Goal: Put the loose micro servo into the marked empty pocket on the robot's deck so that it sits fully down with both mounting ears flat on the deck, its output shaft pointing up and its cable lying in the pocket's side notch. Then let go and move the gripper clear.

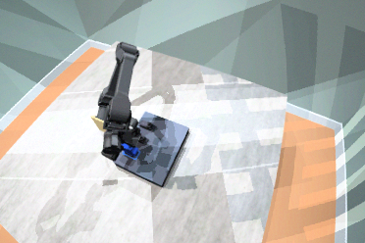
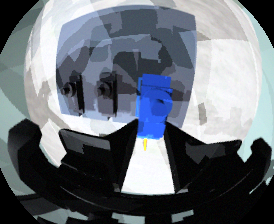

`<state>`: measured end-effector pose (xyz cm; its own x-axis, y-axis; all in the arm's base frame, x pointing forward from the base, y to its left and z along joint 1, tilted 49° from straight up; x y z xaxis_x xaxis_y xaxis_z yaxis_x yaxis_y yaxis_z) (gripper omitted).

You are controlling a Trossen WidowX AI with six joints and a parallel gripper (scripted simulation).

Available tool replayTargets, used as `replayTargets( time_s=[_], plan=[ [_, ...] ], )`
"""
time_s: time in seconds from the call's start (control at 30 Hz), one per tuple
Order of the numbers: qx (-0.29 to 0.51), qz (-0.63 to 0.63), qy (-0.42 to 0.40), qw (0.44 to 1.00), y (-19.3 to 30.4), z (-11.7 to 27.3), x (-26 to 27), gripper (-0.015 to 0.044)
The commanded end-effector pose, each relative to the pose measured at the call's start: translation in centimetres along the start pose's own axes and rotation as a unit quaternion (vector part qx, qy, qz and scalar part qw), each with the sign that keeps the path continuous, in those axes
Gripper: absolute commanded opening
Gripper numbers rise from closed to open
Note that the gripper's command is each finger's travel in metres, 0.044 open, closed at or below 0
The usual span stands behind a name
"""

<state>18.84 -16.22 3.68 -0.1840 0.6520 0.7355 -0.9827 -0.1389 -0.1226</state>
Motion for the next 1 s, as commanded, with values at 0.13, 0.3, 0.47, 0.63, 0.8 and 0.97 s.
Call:
replayTargets(
  time_s=[0.13, 0.3, 0.47, 0.63, 0.8, 0.97],
  plan=[
    [-0.003, -0.003, 0.0, 1.0, 0.0, -0.1, 0.0, 0.0],
    [-0.003, -0.003, -0.001, 1.0, 0.0, -0.3, 0.0, 0.0],
    [-0.004, -0.003, -0.001, 1.0, 0.0, -0.8, 0.0, 0.0],
    [-0.004, -0.003, -0.001, 1.0, 0.0, -1.2, 0.0, 0.0],
    [-0.004, -0.003, -0.001, 1.0, 0.0, -1.6, 0.0, 0.0],
    [-0.004, -0.003, -0.001, 1.0, 0.0, -2.0, 0.0, 0.0]
  ],
)
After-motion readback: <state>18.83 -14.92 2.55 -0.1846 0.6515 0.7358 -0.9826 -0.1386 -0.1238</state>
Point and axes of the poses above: the point midway between the two fingers, 35 mm back from their tips, its own z axis back along the fingers, its own x axis across the jaws, y = z × x, the point moved 10 cm from there along z, back along the fingers, and after that the axes turned 10 degrees about z, right-handed, at the moved point
